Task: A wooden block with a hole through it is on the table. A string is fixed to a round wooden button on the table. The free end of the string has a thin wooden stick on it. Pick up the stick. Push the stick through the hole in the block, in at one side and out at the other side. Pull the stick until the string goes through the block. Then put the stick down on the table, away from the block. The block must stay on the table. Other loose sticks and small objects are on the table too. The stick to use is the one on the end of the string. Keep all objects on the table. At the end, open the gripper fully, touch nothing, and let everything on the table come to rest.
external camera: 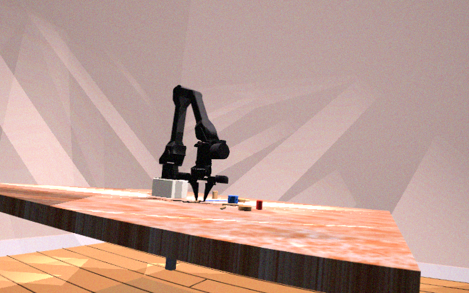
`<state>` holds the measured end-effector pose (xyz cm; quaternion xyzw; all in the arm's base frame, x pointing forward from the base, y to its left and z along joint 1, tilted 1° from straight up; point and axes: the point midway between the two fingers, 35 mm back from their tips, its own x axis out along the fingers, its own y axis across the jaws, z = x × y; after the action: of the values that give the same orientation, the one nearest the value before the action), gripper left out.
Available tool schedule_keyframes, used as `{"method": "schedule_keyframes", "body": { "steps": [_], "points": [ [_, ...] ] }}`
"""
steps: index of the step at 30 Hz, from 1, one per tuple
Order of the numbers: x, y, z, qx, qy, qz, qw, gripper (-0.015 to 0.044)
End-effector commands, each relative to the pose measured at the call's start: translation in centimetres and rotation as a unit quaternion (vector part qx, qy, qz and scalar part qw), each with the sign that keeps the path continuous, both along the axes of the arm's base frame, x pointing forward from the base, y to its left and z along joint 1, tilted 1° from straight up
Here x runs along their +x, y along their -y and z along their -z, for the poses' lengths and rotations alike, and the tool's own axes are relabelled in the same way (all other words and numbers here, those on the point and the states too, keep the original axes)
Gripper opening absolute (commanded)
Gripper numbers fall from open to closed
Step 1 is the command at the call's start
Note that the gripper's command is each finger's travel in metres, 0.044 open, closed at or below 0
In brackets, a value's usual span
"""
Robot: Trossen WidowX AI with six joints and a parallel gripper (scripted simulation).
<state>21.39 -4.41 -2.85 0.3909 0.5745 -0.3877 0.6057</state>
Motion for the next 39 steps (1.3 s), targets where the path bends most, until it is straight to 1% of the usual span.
{"method": "schedule_keyframes", "body": {
  "steps": [1, 2, 7, 16, 39],
  "points": [
    [-0.1, -0.1, 0.2, 0.003, -0.002, 0.001, 1.000, 0.0124],
    [-0.1, -0.1, 0.2, 0.003, -0.002, 0.001, 1.000, 0.0124],
    [0.0, 0.0, 0.0, 0.000, 0.000, 0.000, 1.000, 0.0000],
    [0.0, 0.0, -0.1, 0.000, 0.000, 0.000, 1.000, 0.0000],
    [0.1, 0.0, -2.9, 0.000, 0.000, 0.000, 1.000, 0.0000]
  ]
}}
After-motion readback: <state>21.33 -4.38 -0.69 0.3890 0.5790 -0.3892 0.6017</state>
